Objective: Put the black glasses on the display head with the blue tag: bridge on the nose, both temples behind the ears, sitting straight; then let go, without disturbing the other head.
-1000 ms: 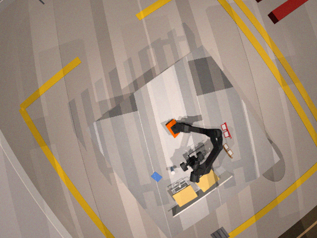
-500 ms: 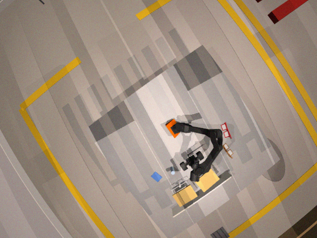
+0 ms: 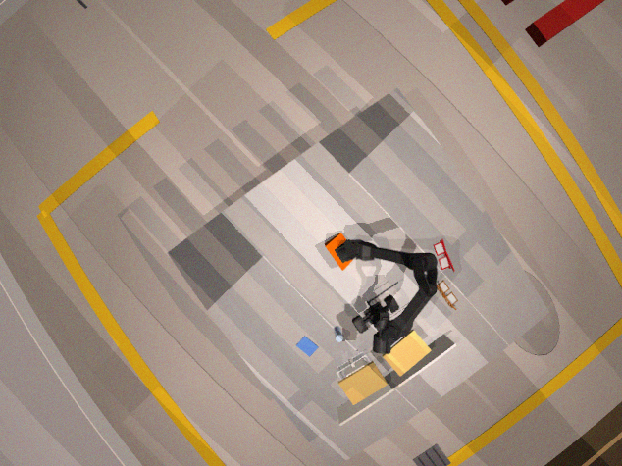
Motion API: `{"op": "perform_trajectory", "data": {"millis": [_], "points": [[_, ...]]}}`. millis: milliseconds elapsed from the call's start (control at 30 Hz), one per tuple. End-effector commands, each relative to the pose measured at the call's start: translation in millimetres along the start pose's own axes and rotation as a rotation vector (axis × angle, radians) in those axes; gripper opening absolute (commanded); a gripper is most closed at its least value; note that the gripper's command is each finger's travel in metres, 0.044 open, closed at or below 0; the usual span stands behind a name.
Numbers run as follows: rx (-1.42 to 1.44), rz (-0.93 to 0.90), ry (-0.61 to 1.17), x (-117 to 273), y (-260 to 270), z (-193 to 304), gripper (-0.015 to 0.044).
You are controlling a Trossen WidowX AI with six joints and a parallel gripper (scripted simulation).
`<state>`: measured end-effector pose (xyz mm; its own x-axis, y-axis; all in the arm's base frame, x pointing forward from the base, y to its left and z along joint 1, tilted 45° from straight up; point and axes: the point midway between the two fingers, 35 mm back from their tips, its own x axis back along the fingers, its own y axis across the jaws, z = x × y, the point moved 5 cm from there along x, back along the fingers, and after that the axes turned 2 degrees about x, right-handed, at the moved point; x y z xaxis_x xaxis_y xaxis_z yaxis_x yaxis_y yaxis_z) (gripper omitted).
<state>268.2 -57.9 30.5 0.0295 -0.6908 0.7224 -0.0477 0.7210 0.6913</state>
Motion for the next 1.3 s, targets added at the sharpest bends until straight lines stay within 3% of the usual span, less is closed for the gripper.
{"op": "perform_trajectory", "data": {"millis": [0,1267], "points": [[-0.007,-0.005,0.000,-4.3,0.2,1.2,0.0000],[-0.006,-0.010,0.001,-38.5,2.5,4.5,0.0000]]}}
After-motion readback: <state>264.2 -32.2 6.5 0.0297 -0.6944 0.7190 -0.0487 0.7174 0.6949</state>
